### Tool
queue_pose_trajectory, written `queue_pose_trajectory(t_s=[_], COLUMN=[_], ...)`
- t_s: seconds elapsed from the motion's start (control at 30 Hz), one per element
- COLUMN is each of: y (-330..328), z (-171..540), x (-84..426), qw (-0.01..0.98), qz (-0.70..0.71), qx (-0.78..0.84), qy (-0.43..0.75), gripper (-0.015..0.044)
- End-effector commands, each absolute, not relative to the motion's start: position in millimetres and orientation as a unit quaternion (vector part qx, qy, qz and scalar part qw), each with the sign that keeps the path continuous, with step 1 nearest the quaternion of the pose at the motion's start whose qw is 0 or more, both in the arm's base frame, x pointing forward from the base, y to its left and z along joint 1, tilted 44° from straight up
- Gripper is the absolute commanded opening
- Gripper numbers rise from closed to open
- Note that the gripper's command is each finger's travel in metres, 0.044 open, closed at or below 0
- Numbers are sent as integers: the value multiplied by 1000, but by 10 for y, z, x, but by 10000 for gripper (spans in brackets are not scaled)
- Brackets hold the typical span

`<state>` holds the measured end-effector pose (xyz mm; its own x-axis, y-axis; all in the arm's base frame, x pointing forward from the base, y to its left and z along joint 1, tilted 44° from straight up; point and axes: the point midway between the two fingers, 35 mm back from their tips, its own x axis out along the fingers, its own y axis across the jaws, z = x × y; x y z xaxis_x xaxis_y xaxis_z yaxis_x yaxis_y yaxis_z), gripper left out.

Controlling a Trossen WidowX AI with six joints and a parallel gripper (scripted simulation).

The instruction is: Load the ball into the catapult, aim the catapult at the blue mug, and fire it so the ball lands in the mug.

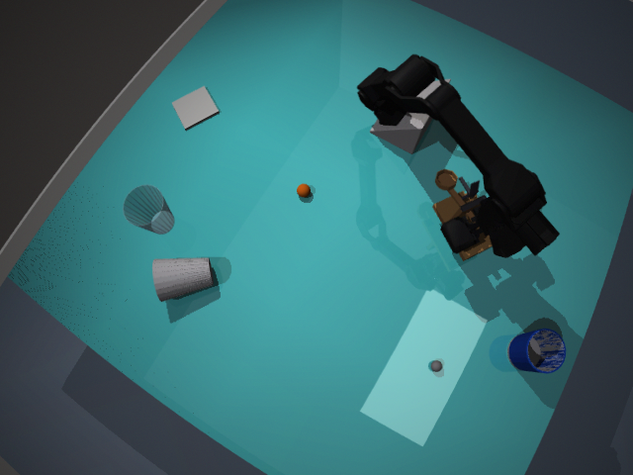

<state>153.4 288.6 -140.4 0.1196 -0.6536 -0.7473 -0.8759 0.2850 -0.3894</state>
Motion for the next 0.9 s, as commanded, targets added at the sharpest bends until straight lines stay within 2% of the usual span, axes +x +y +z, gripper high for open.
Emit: queue_pose_trajectory(t_s=[0.0,0.87], y=[2882,2601], z=[-1404,-1722], x=[1532,1588], qw=[465,465], qz=[118,117], qx=[-584,-585], qy=[655,654], gripper=[0,0])
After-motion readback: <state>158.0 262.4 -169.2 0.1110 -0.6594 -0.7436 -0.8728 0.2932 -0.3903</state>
